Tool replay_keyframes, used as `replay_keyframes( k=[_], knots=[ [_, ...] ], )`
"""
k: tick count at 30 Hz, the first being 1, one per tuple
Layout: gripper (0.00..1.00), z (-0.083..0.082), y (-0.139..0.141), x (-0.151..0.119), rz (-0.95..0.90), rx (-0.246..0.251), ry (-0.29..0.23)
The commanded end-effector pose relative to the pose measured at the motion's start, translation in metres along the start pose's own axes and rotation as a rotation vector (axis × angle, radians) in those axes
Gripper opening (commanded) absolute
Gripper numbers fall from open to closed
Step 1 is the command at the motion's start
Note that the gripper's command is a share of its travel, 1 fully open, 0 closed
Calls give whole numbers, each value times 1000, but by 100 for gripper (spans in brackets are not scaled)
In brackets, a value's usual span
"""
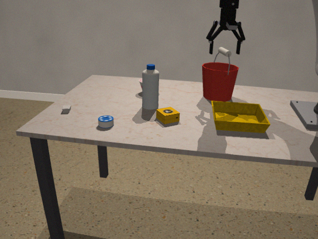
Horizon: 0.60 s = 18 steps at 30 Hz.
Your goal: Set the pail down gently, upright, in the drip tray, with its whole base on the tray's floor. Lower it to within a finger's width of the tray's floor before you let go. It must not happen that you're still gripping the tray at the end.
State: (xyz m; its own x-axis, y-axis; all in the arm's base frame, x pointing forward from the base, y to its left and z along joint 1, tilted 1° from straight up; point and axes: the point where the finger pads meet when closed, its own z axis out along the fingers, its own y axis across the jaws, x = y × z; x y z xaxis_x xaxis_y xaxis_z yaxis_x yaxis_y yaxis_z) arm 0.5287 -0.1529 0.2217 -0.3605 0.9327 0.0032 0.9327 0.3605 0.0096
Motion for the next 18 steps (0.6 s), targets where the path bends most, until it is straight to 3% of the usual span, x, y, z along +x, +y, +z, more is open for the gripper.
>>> replay_keyframes(
  k=[1,16,17,18],
  knots=[
    [100,-1,0,0,0,-1,-1],
    [100,-1,0,0,0,-1,-1],
    [10,-1,0,0,0,-1,-1],
    [10,-1,0,0,0,-1,-1]
  ],
)
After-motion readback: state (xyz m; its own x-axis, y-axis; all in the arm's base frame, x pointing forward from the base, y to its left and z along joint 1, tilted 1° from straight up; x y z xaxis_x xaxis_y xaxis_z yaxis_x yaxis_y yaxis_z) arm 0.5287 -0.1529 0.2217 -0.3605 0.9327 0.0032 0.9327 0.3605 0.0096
